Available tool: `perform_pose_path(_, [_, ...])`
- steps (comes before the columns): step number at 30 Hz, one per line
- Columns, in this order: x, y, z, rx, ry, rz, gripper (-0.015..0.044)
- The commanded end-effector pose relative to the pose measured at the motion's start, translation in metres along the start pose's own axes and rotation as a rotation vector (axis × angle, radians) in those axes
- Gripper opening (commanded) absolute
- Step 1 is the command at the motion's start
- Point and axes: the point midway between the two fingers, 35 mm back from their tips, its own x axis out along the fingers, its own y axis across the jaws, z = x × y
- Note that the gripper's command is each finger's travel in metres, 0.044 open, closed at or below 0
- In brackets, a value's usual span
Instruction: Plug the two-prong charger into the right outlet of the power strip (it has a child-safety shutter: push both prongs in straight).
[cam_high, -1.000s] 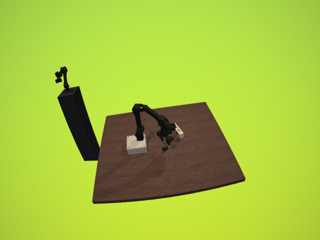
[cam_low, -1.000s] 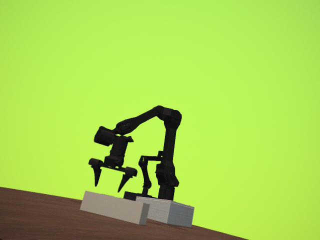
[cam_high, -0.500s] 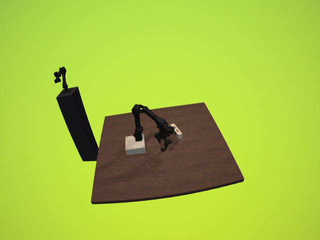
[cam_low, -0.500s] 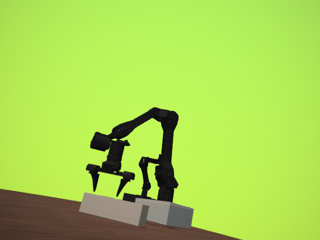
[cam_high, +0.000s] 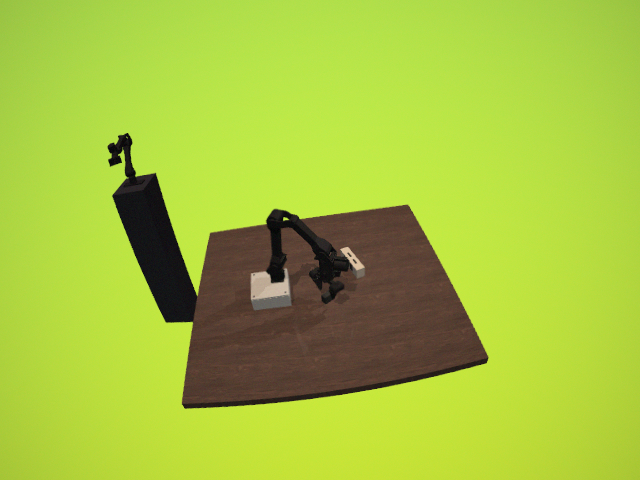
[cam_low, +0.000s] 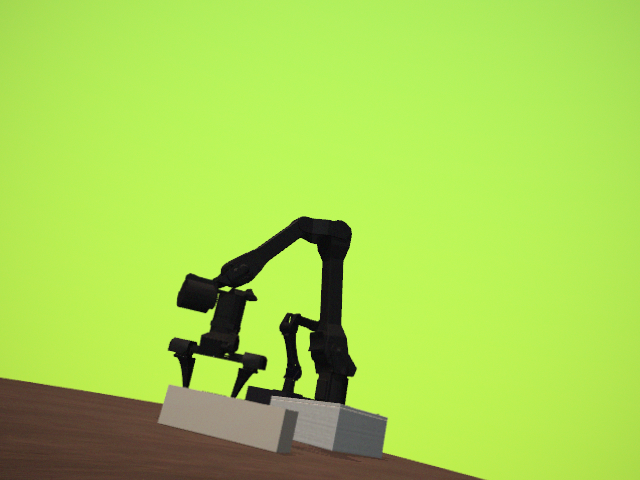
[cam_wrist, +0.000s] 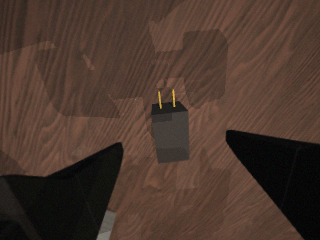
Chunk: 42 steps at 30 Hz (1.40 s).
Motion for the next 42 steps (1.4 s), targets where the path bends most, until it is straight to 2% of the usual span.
perform_pose_path(1, [0.009,0.001,-0.001,-0.007,0.008,0.004,0.044])
perform_pose_path(21, [0.036,0.002,0.0,-0.007,0.008,0.004,0.044])
perform_pose_path(33, [0.032,0.001,0.001,0.0,0.002,0.002,0.0125])
perform_pose_path(39, [0.032,0.001,0.001,0.0,0.002,0.002,0.0085])
perform_pose_path(42, [0.028,0.001,0.001,-0.001,0.002,0.003,0.0006])
